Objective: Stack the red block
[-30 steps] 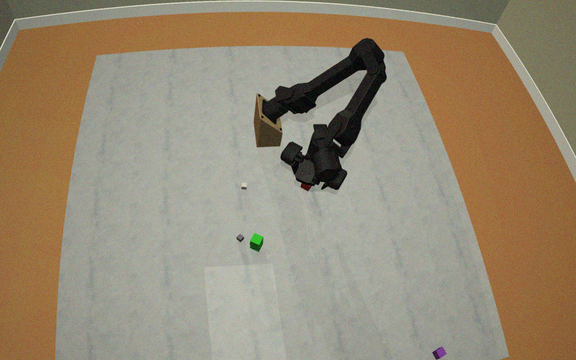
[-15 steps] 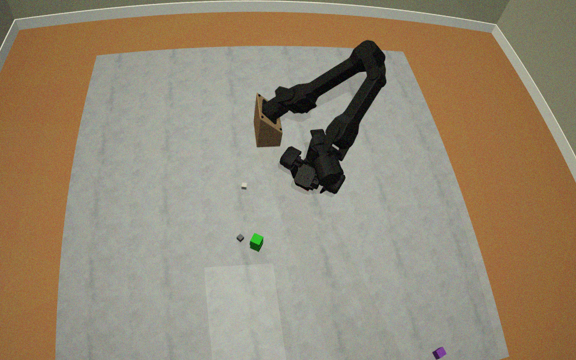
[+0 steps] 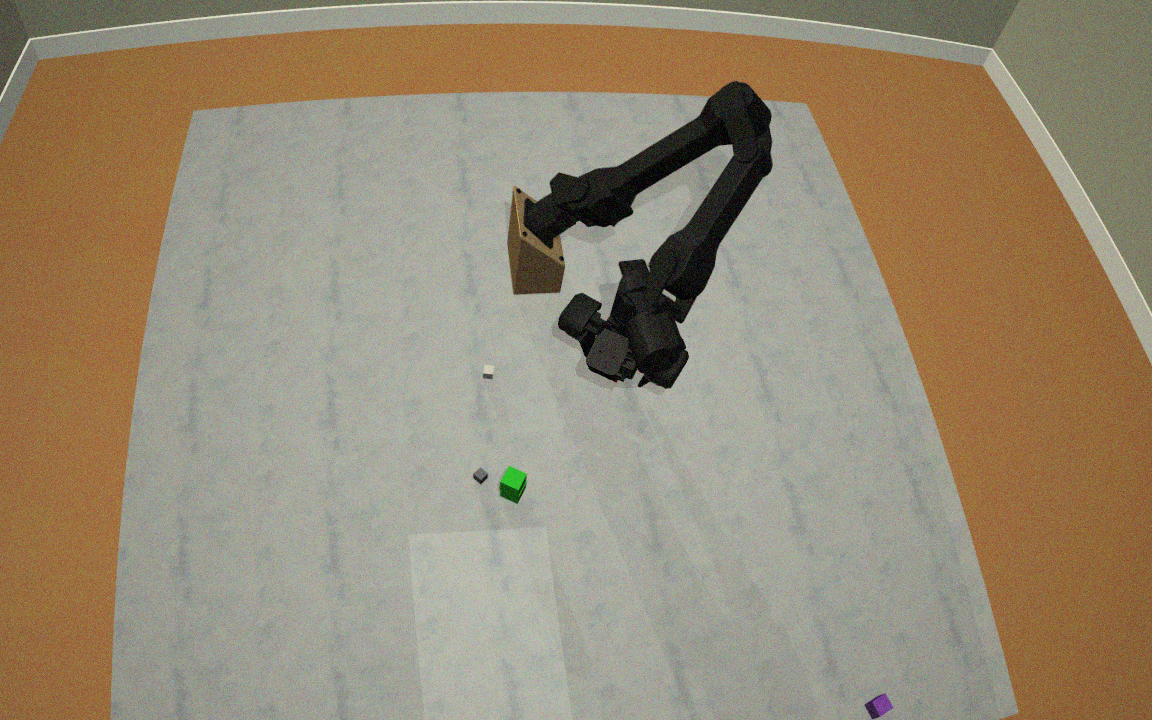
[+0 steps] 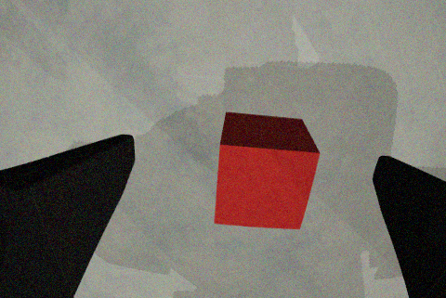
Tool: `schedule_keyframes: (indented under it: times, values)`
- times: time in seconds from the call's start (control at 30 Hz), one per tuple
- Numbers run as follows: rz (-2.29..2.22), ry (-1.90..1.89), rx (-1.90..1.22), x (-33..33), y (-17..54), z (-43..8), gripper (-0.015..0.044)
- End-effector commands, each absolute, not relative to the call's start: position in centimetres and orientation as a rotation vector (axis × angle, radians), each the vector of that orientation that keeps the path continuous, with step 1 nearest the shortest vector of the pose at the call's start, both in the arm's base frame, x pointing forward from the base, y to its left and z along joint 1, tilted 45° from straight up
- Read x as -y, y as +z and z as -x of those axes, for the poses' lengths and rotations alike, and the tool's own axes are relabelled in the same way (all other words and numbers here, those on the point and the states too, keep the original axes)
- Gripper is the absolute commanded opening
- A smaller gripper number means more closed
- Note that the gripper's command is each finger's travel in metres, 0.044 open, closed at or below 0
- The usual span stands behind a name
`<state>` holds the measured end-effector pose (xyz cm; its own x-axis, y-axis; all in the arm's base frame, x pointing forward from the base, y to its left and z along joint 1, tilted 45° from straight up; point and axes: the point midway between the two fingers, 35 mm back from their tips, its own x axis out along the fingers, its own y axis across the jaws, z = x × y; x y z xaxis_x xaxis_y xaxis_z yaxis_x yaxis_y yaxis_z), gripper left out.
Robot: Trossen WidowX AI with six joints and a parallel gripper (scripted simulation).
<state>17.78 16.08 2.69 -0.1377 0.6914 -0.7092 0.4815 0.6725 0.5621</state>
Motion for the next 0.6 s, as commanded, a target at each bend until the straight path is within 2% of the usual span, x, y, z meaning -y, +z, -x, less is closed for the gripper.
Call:
schedule_keyframes:
  times: [0.0,0.03,0.5,0.57]
  values:
    - [-0.944,0.236,-1.793,-16.13,2.60,-17.72,0.0440]
    - [-0.944,0.236,-1.793,-16.06,2.67,-17.73,0.0440]
    - [-0.944,0.236,-1.793,-16.06,2.67,-17.73,0.0072]
    - [-0.944,0.236,-1.793,-16.06,2.67,-17.73,0.0059]
